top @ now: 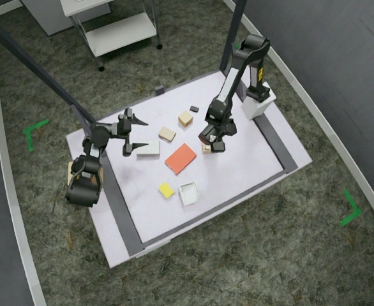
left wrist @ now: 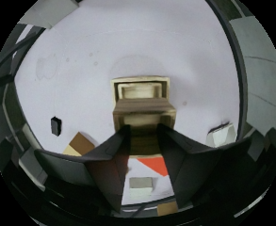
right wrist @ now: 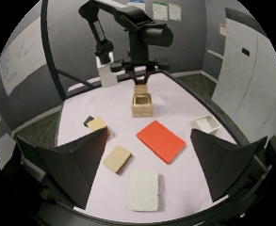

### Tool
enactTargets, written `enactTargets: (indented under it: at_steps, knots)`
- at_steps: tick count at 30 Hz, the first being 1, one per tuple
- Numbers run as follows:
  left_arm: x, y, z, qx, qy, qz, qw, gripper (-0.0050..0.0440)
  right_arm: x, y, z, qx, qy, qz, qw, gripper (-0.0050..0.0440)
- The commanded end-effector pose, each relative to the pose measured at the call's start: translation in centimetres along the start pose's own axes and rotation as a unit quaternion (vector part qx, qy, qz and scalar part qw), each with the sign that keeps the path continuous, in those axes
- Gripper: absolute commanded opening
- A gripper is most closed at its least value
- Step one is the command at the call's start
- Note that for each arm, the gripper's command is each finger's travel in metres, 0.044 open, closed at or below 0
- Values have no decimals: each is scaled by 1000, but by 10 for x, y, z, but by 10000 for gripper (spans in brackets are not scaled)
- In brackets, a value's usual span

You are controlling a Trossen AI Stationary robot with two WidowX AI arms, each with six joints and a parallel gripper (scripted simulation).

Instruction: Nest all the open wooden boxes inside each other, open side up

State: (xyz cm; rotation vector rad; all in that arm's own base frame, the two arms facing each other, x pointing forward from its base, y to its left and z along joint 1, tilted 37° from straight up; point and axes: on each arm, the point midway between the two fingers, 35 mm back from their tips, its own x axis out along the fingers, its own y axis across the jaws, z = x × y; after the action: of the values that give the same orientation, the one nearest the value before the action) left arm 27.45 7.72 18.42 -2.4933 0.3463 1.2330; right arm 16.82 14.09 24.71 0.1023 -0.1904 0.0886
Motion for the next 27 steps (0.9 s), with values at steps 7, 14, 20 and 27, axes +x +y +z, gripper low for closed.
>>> enactTargets:
  at_steps: [7,14,20,27]
  knots:
    - [10,0,1,-10,-2,-1,1000,192,0,1,1,-1,0,0,1000,400]
    - [21,0,1,-10,-2,-1,1000,192,0,1,1,-1,0,0,1000,400]
    - [28,0,1,-10,-2,-1,1000,192,0,1,1,-1,0,0,1000,400]
    - [40,0,1,-10,-2,-1,1000,192,0,1,1,-1,0,0,1000,400]
